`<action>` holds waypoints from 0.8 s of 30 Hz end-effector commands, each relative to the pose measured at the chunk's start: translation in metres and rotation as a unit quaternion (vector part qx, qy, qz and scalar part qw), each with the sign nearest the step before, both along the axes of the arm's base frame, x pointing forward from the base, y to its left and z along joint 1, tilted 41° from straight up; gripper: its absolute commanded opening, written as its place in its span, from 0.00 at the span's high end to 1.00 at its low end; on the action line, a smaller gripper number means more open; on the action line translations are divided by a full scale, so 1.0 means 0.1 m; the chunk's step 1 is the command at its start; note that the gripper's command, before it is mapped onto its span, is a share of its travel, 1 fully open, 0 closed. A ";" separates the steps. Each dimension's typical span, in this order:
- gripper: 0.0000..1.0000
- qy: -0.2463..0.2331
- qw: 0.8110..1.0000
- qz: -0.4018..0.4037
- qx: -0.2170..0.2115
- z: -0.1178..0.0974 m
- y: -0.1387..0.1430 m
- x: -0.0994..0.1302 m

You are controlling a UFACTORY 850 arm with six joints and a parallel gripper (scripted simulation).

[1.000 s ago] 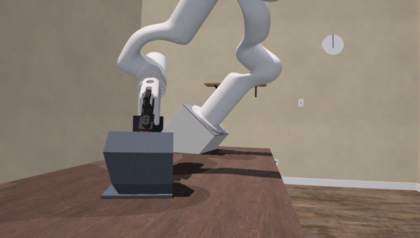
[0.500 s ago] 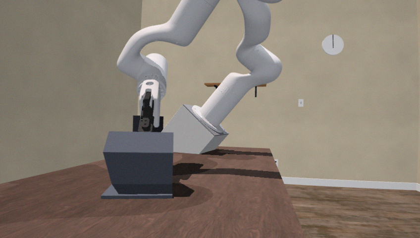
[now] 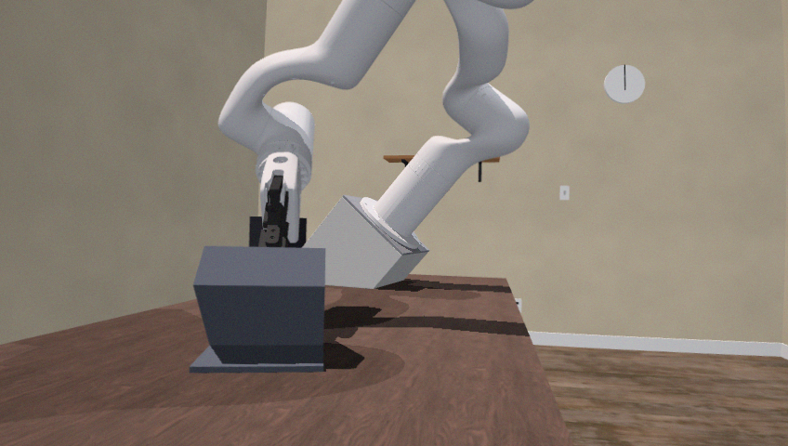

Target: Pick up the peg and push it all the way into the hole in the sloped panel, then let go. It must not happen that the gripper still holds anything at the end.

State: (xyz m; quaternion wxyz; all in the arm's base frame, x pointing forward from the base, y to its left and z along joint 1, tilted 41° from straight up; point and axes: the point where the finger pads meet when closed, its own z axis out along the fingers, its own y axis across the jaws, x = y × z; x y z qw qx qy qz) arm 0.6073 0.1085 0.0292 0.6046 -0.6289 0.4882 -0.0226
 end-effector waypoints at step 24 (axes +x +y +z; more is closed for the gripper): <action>0.62 -0.001 1.000 0.000 0.000 -0.01 0.03 0.03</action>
